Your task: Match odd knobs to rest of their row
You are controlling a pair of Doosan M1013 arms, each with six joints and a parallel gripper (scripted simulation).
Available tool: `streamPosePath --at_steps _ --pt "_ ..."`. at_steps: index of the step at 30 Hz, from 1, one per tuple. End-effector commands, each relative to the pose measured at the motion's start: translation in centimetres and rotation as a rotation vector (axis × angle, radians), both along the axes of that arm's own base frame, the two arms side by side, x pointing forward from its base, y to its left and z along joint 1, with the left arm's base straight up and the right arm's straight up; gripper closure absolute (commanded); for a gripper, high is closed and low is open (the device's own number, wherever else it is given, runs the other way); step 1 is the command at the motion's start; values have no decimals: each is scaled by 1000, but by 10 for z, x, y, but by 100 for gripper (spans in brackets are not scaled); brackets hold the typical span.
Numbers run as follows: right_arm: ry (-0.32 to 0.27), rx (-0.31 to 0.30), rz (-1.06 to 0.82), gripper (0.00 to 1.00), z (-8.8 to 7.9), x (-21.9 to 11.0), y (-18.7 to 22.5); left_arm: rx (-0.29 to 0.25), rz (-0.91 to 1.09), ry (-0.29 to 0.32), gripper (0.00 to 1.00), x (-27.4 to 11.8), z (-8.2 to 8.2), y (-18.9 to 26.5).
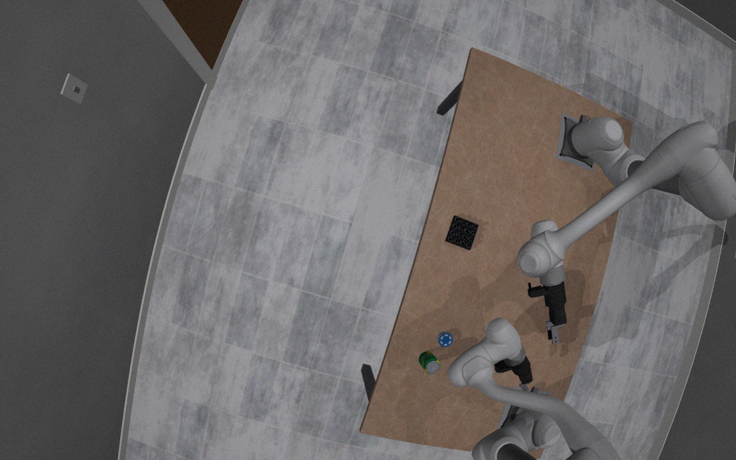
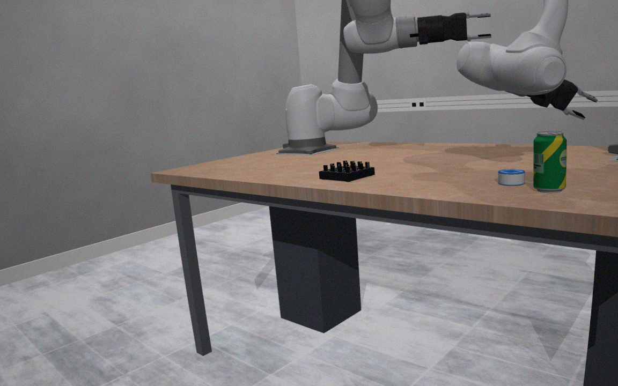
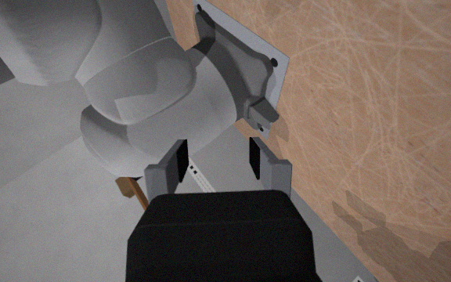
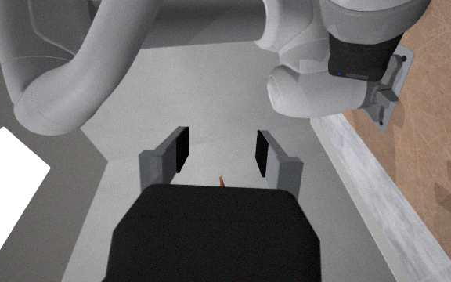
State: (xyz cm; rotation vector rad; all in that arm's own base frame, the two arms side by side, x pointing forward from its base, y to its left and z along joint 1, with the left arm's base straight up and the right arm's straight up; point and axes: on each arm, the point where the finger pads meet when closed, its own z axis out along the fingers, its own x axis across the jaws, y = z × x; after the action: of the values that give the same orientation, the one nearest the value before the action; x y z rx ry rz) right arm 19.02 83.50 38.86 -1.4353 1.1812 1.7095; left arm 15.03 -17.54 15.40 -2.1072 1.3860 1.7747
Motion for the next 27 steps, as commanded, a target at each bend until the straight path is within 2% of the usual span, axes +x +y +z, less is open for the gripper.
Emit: streamPosePath --at_steps 1,27 --pt "-1 2 0 0 1 0 0 0 0 -1 0 0 0 0" --pt "-1 2 0 0 1 0 0 4 9 -5 0 2 0 1"
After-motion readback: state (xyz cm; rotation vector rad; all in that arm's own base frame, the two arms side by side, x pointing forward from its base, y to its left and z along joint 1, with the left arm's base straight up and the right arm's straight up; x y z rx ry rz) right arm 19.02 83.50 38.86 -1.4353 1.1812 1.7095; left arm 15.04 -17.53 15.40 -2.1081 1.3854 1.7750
